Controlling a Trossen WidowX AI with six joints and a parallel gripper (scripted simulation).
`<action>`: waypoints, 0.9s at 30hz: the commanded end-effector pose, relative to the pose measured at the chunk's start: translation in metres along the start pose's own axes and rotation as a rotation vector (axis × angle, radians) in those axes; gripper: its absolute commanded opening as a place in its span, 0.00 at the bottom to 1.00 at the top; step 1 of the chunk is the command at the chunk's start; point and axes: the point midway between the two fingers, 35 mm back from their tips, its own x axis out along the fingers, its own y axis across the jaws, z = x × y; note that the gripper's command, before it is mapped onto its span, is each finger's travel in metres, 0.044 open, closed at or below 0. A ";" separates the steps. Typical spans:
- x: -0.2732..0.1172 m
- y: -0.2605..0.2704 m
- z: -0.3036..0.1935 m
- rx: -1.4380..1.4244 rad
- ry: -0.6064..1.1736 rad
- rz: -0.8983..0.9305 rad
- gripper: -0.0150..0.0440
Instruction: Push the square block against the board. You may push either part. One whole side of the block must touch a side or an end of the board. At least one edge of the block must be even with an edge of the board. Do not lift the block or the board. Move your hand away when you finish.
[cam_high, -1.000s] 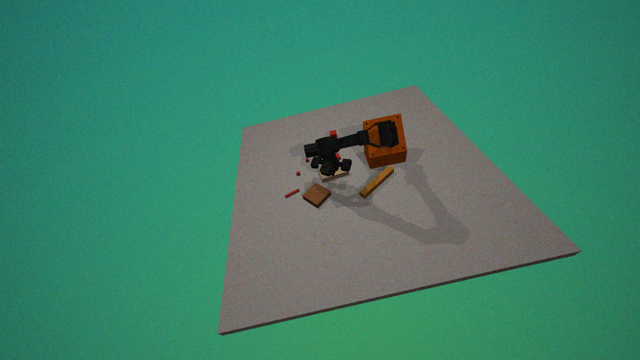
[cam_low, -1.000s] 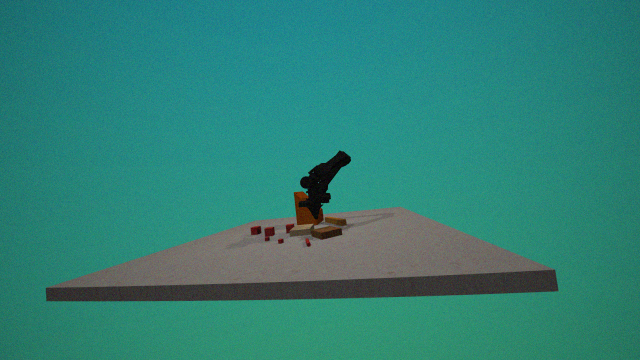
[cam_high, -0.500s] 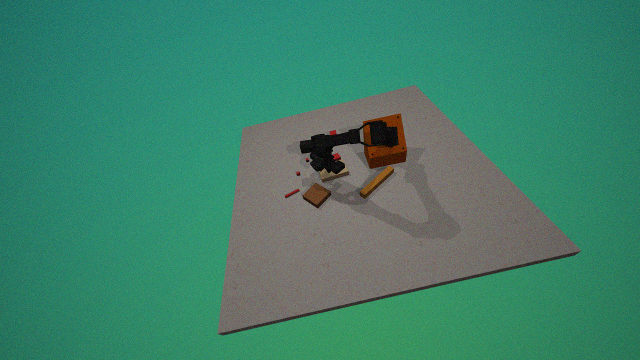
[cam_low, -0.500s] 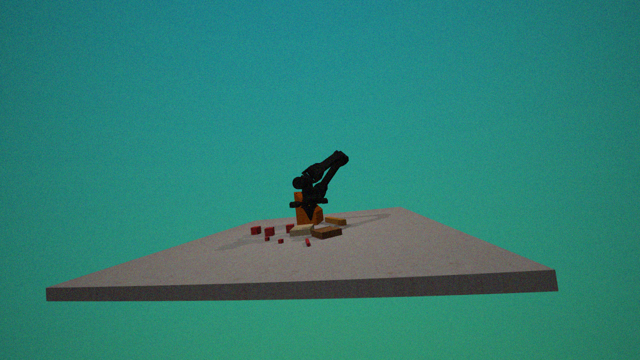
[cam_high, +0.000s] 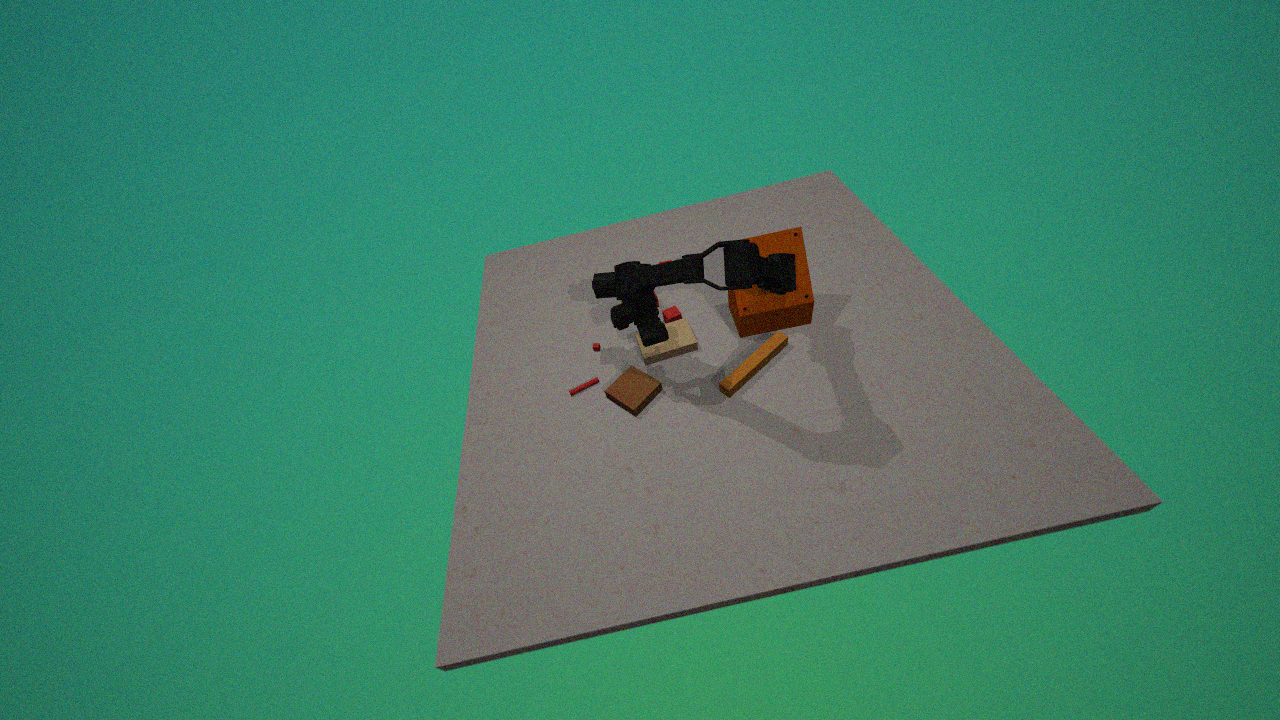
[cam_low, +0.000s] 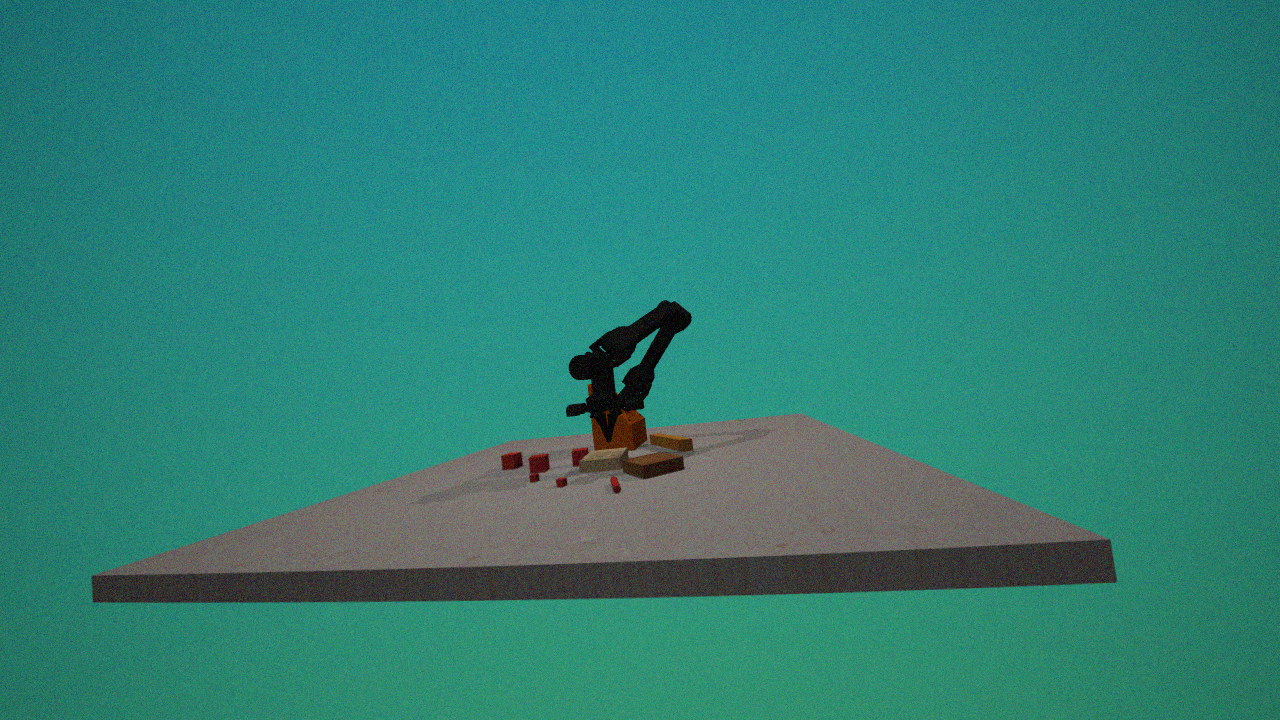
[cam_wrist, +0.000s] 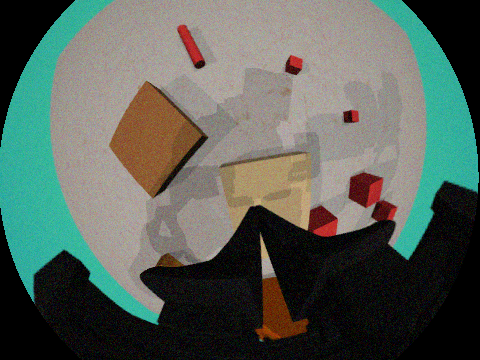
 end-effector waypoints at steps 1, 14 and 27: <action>-0.001 -0.010 0.003 0.143 -0.001 -0.007 0.25; -0.001 -0.037 0.008 0.591 -0.003 -0.006 0.25; 0.000 -0.066 0.012 1.039 -0.004 -0.003 0.25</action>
